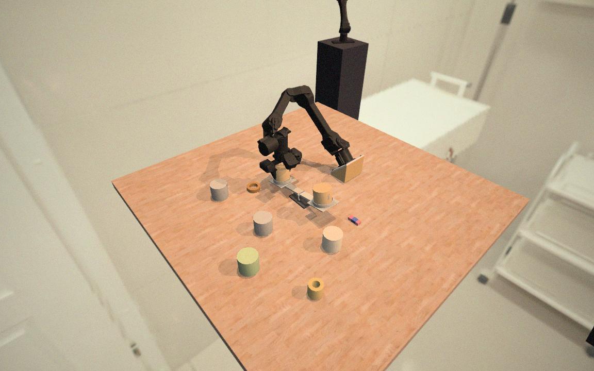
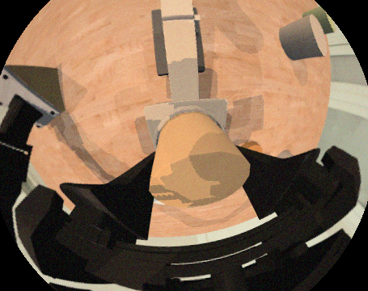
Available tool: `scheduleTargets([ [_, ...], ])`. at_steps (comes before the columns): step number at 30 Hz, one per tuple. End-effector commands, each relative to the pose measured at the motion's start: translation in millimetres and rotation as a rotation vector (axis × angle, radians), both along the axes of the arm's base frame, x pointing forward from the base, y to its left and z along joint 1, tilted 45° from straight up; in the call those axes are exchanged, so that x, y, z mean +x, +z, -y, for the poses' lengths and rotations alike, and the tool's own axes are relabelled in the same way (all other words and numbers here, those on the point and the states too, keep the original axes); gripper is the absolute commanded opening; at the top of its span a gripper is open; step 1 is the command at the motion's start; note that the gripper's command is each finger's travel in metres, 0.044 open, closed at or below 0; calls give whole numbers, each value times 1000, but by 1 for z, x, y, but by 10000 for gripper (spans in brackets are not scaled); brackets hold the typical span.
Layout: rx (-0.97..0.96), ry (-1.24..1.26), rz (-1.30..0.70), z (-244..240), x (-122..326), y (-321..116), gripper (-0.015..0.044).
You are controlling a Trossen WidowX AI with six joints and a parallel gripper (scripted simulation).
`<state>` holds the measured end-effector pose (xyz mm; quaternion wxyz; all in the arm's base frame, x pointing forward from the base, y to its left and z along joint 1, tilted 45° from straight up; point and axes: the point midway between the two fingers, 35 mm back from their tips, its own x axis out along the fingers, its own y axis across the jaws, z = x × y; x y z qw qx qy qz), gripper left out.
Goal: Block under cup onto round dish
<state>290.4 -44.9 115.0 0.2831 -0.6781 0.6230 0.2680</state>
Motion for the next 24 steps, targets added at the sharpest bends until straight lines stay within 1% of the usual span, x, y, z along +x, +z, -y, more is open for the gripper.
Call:
scheduleTargets([
  [1,-3,4,-1,0,0,1,229],
  [9,0,13,5,-7,1,7,19],
  [10,1,15,6,-8,1,8,0],
  [24,8,34,18,-21,2,20,0],
])
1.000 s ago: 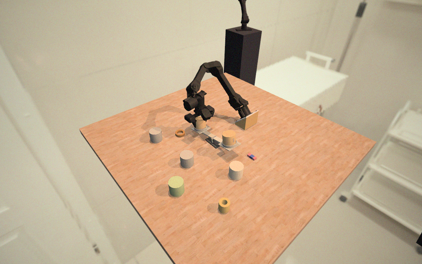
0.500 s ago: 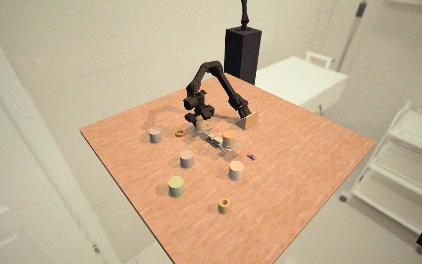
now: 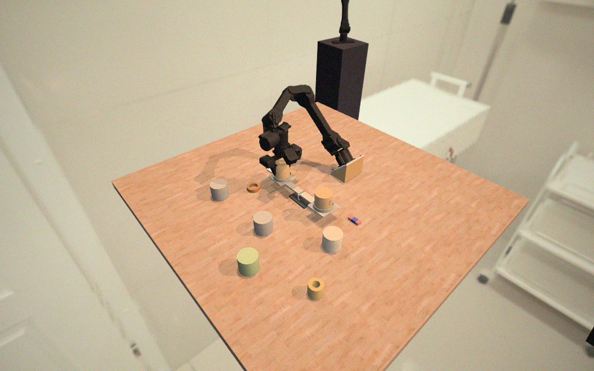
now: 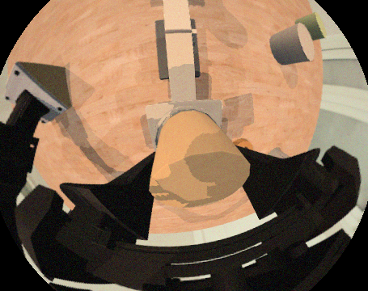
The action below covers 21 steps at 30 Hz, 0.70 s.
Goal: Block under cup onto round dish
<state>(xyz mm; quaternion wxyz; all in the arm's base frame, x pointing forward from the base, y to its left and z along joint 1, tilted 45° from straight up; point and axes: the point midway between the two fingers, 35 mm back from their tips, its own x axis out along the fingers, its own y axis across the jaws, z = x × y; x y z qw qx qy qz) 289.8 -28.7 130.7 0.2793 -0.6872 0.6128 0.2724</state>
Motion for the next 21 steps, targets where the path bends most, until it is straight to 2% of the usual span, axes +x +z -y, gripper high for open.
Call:
scheduleTargets([
  [1,8,6,19,-6,3,5,0],
  [21,20,33,35,-24,2,24,0],
])
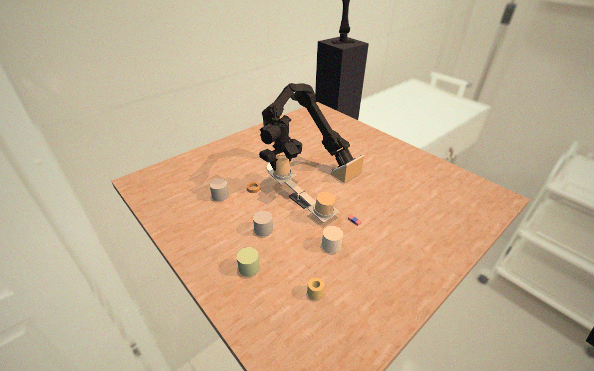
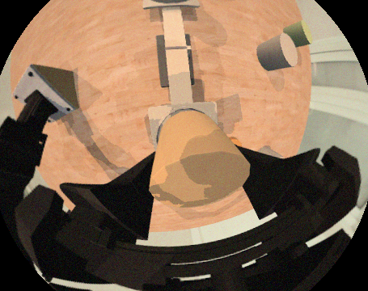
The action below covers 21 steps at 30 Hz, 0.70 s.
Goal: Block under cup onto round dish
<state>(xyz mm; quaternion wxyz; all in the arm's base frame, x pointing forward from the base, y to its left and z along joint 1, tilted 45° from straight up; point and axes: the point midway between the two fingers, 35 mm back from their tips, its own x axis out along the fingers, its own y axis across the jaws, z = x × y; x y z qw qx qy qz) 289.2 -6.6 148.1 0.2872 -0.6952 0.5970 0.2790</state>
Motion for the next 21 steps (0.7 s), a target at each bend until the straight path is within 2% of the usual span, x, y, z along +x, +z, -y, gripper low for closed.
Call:
scheduleTargets([
  [1,-2,3,22,-3,2,7,0],
  [21,10,30,37,-21,-1,26,0],
])
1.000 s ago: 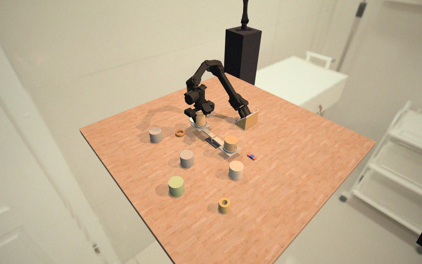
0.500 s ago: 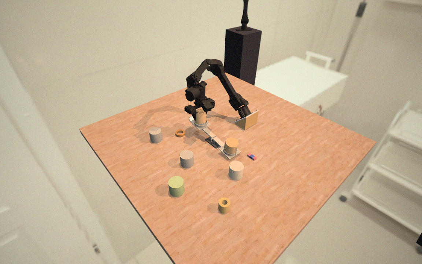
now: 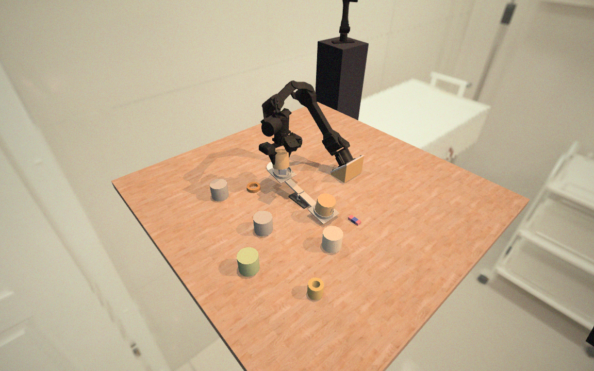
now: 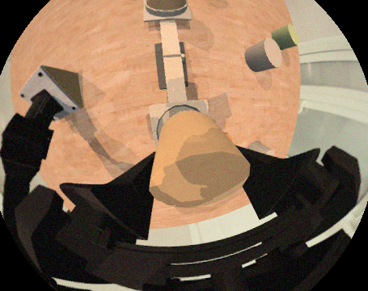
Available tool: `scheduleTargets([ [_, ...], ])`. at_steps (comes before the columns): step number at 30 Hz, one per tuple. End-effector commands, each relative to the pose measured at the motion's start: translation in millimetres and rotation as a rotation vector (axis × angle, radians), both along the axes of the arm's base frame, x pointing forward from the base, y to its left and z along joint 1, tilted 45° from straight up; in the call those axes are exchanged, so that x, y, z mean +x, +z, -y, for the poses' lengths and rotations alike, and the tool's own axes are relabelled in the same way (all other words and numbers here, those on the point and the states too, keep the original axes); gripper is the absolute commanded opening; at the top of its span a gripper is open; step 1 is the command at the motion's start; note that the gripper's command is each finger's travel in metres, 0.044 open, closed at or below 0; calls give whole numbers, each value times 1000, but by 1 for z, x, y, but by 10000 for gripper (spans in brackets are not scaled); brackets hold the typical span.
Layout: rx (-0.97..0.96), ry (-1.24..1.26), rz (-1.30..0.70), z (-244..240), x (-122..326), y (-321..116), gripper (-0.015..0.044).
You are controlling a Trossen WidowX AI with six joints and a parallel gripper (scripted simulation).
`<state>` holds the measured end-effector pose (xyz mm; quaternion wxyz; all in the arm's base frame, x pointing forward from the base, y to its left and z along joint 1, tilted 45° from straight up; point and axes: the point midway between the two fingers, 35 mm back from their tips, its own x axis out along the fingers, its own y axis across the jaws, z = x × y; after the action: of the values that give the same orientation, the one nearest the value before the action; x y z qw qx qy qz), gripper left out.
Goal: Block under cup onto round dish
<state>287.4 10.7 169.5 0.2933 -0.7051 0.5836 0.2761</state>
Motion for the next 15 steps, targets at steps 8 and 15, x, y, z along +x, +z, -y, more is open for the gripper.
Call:
scheduleTargets([
  [8,8,16,19,-11,-2,12,0],
  [15,12,25,24,-16,-4,19,0],
])
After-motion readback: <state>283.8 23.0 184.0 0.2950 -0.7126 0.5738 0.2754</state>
